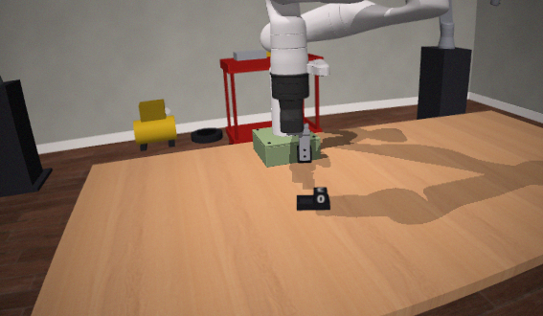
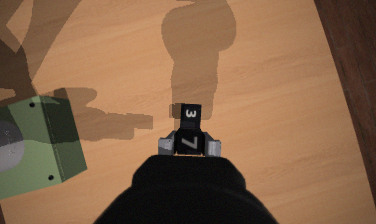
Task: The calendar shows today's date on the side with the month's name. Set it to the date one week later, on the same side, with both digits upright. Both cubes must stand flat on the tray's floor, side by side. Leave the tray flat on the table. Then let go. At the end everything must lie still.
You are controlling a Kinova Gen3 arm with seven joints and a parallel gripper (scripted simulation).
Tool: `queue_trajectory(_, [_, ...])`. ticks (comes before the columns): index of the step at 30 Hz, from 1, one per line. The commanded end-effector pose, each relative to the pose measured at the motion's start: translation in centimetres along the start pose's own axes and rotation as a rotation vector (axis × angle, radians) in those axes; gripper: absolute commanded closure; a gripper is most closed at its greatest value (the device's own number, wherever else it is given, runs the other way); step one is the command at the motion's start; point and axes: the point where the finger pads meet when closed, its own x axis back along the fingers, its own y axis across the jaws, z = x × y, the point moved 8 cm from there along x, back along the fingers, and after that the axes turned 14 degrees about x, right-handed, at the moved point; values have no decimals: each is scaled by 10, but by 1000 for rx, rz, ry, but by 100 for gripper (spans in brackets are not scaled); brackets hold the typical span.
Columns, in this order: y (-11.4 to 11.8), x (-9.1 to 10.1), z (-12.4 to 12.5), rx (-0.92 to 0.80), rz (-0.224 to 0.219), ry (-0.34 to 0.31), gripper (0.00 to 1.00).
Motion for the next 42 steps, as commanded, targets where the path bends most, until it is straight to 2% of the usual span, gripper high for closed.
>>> queue_trajectory(1, [0, 0, 0, 0, -1, 0, 43])
queue_trajectory(22, [0, -3, 0, -11, -1, 0, 43])
queue_trajectory(42, [2, -54, 1, -17, 0, 0, 43])
